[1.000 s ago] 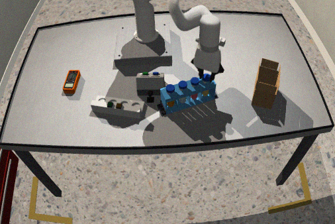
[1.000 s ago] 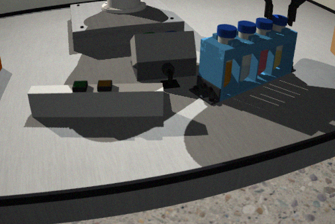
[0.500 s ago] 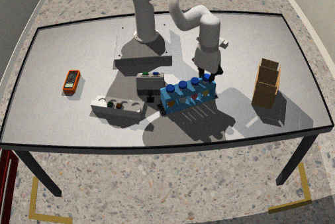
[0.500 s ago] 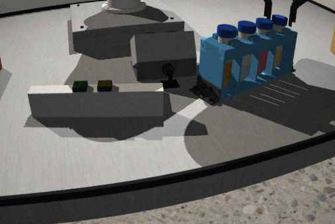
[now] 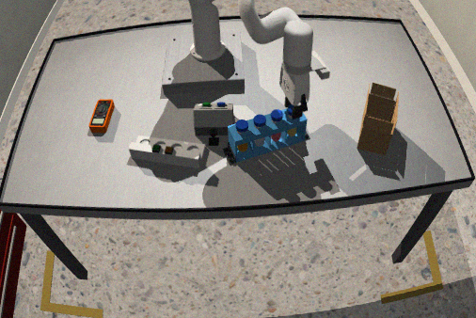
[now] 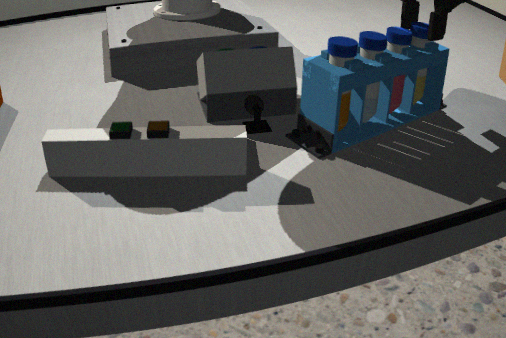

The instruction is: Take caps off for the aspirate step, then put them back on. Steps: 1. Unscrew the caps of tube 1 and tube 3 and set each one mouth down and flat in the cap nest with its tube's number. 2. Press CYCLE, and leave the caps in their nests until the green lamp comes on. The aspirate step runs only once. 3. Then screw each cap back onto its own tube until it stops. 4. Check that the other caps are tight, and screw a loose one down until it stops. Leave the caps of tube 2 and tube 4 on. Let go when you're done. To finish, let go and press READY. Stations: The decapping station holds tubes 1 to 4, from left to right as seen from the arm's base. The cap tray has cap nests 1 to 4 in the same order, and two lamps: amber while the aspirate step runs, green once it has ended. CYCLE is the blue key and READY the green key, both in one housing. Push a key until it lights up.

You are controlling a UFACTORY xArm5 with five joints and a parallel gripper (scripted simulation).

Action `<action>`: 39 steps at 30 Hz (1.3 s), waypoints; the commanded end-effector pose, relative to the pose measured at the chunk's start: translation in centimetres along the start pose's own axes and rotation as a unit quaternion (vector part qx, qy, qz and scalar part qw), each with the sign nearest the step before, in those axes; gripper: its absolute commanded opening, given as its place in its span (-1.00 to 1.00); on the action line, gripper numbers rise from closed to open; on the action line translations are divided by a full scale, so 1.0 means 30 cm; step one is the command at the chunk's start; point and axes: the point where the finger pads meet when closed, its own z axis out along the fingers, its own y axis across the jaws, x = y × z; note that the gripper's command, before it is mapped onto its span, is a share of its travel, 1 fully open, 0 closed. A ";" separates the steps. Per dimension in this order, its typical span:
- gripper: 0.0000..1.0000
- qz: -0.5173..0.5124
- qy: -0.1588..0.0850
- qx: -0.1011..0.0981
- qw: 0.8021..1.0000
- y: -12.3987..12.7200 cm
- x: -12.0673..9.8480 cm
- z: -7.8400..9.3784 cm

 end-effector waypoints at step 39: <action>-1.00 0.333 0.001 -0.002 0.943 0.005 0.002 -0.006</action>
